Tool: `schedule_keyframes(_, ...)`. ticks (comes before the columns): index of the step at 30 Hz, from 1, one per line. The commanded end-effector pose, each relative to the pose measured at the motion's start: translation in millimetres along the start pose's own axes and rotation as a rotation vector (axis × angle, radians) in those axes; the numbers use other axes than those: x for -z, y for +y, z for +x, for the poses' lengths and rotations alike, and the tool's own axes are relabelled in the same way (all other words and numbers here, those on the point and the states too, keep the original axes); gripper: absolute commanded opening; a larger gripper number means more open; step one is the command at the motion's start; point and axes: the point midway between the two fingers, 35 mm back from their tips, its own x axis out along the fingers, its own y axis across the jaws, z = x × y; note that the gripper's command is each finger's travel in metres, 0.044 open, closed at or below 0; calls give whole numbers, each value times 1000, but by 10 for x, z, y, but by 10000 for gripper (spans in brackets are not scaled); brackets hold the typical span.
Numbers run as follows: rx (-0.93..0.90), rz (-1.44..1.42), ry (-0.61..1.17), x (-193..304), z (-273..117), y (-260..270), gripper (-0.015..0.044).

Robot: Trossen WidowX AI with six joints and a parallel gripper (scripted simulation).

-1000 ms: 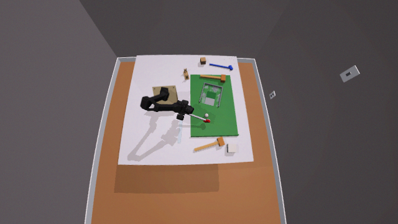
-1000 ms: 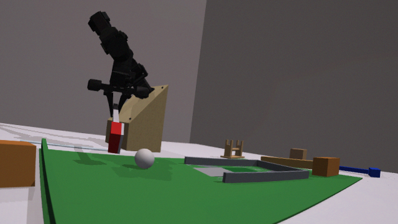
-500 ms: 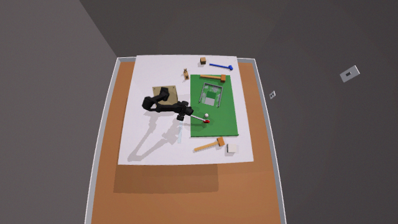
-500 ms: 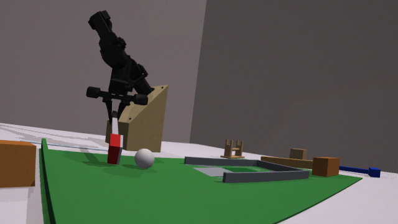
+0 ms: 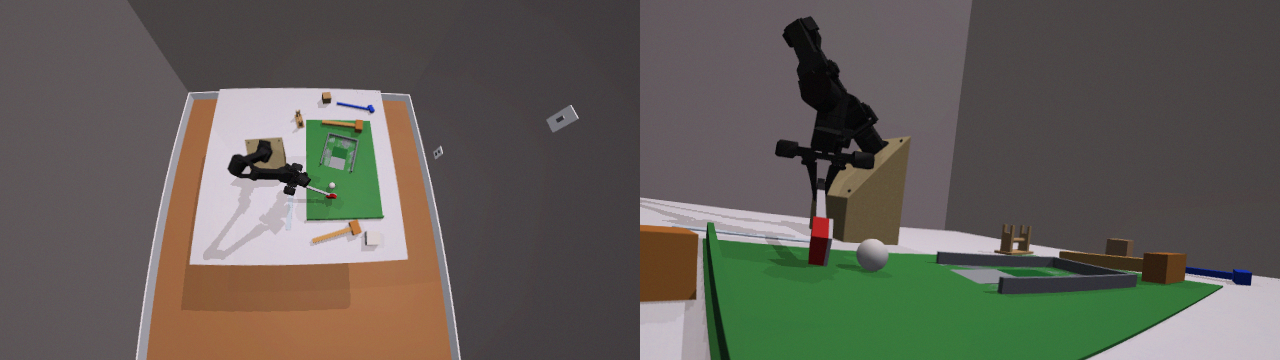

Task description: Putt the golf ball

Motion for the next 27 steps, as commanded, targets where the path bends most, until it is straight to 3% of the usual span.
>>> schedule_keyframes(1,-2,1,-10,-27,3,-131,0)
schedule_keyframes(12,2,4,-4,-12,18,-186,0)
schedule_keyframes(23,-19,2,-1,-46,27,1023,0)
schedule_keyframes(27,-9,-1,-10,-9,12,1163,0)
